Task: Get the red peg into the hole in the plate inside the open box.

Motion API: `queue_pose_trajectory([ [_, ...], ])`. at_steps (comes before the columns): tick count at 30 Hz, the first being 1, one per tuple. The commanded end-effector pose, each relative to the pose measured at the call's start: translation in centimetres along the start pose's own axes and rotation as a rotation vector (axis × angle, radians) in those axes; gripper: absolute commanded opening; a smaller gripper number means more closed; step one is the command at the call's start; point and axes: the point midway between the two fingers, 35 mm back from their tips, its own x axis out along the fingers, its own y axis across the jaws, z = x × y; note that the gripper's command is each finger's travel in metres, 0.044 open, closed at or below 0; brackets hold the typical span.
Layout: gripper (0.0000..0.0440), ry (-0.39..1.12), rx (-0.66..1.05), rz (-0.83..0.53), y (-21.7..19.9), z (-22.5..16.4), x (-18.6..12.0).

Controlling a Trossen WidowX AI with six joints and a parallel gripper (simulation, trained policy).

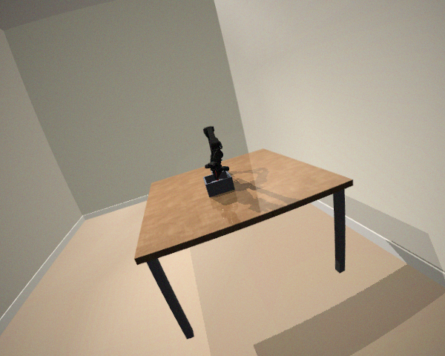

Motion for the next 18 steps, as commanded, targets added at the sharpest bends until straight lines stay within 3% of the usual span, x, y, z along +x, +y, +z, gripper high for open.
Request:
queue_pose_trajectory([
  [1,0.0072,0.031,-0.026,-0.004,0.0,-0.4,1.1],
  [4,0.0143,0.055,-0.033,-0.002,0.0,-0.2,1.9],
  [6,0.0146,0.054,-0.058,0.003,0.1,0.2,2.0],
  [8,0.0177,0.059,-0.068,0.014,0.5,0.6,2.0],
  [18,0.0435,0.114,-0.084,0.086,3.2,2.6,0.8],
])
